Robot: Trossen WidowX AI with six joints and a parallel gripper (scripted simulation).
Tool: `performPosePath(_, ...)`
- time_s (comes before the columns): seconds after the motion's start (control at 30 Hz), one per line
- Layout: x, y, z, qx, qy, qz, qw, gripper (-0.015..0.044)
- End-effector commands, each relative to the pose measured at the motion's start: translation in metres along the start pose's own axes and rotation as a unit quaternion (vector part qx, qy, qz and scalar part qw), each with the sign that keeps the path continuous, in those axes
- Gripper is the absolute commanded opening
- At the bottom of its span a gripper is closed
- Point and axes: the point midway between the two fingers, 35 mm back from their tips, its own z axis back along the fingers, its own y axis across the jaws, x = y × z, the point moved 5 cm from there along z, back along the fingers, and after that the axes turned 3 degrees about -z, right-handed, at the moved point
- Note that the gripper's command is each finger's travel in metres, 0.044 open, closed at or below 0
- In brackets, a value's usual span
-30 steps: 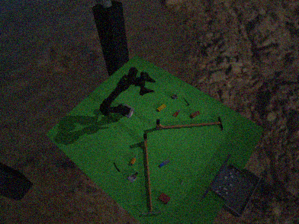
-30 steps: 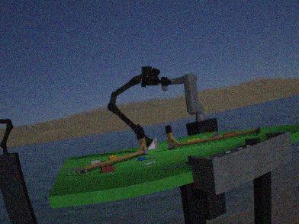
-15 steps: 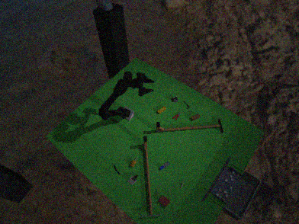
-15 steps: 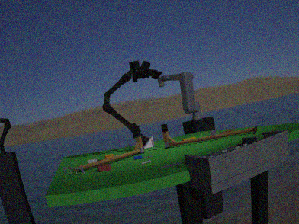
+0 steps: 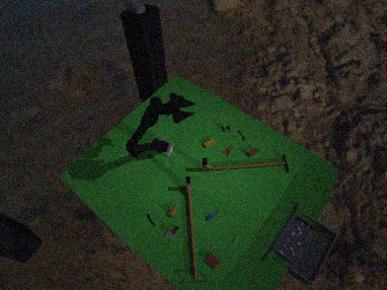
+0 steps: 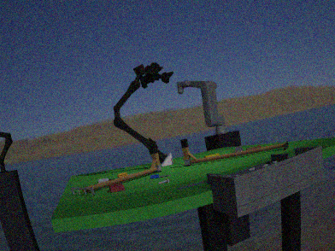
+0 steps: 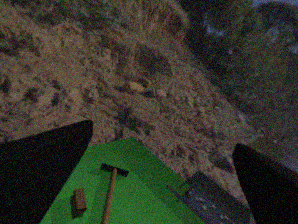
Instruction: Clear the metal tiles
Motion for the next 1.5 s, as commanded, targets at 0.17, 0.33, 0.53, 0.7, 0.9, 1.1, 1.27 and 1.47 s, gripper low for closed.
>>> performPosePath(0.17, 0.027, -0.039, 0.02, -0.022, -0.068, 0.05, 0.996, 0.044)
performPosePath(0.33, 0.038, -0.058, 0.031, -0.039, -0.1, 0.079, 0.991, 0.044)
performPosePath(0.53, 0.049, -0.082, 0.047, -0.066, -0.135, 0.115, 0.982, 0.044)
performPosePath(0.7, 0.058, -0.103, 0.061, -0.093, -0.162, 0.144, 0.972, 0.044)
performPosePath(0.9, 0.066, -0.128, 0.08, -0.131, -0.191, 0.18, 0.956, 0.044)
performPosePath(1.1, 0.072, -0.153, 0.1, -0.174, -0.214, 0.215, 0.937, 0.044)
performPosePath(1.27, 0.076, -0.174, 0.118, -0.214, -0.23, 0.244, 0.918, 0.044)
performPosePath(1.47, 0.078, -0.199, 0.142, -0.265, -0.242, 0.277, 0.892, 0.044)
